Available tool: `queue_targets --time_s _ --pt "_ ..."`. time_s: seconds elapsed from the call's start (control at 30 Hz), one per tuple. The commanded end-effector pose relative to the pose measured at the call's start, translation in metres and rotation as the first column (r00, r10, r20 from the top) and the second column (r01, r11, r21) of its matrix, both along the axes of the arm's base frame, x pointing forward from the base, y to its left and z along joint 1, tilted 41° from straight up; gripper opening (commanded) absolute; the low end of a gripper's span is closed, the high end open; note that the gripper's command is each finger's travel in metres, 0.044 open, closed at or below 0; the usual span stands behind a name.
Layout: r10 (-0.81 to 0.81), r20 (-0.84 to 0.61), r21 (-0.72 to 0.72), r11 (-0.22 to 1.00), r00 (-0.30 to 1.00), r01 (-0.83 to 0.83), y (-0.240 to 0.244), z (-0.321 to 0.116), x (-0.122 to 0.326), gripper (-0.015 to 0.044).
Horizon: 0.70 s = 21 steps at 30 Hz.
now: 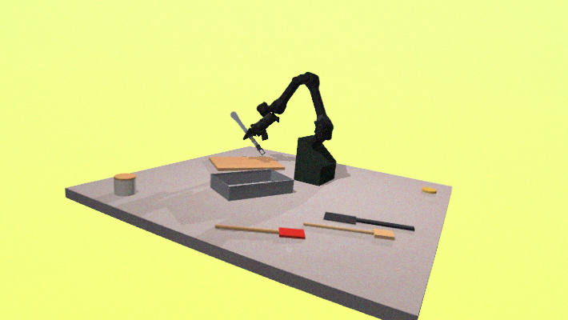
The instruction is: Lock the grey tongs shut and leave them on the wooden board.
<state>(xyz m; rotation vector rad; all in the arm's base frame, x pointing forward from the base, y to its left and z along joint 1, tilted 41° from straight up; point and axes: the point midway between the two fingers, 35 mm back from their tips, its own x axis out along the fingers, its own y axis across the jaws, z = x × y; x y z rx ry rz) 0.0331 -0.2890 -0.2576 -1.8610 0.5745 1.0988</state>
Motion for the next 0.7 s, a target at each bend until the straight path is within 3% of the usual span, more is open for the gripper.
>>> queue_targets --time_s 0.0,0.47,0.67 --pt "-0.03 0.049 -0.09 0.995 0.998 0.034 -0.002 0.011 -0.003 -0.015" --pt "-0.084 0.171 -0.292 0.947 0.982 0.132 0.01 0.041 -0.008 -0.015" --pt "-0.085 0.176 -0.302 0.944 0.981 0.136 0.01 0.043 -0.008 -0.015"
